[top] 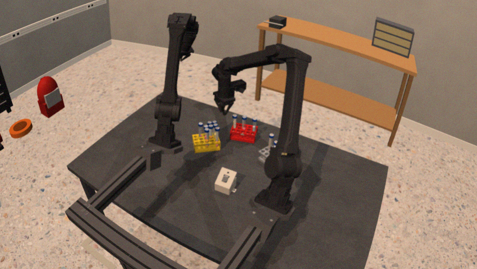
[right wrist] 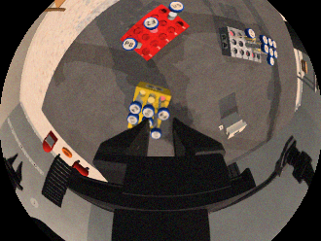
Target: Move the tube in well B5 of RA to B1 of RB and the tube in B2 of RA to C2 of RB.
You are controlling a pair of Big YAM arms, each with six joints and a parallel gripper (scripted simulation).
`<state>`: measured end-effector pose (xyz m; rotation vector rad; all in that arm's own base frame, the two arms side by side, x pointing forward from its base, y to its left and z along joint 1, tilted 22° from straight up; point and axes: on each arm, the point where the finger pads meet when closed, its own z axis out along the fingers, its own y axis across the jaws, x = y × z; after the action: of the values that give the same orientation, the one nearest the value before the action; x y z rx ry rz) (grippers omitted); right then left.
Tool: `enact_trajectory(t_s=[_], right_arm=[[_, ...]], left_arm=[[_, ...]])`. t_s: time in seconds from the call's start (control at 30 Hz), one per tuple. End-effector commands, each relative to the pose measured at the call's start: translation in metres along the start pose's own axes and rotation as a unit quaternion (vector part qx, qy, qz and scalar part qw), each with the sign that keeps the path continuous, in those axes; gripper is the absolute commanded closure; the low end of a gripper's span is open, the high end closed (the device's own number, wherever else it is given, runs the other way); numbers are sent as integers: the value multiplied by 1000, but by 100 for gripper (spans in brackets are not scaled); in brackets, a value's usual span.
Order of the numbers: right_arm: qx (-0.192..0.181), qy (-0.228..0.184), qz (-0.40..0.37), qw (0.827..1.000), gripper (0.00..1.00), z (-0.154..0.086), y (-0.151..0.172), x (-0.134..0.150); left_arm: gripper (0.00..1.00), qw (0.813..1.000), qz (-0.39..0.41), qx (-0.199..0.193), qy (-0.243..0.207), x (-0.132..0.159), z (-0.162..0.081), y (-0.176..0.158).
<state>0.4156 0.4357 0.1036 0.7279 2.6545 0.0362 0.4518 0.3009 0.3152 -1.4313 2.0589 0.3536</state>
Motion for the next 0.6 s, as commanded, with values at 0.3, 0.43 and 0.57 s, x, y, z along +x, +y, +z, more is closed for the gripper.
enact_trajectory(t_s=[0.3, 0.43, 0.57], right_arm=[[-13, -3, 6, 1000, 70, -5, -50, -61], [-13, -4, 6, 1000, 70, -4, -56, -67], [-5, -2, 3, 1000, 70, 2, -37, -89]], left_arm=[[70, 1000, -7, 11, -15, -15, -13, -5], [70, 1000, -7, 11, -15, -15, -13, -5], [70, 1000, -7, 11, -15, -15, -13, -5]])
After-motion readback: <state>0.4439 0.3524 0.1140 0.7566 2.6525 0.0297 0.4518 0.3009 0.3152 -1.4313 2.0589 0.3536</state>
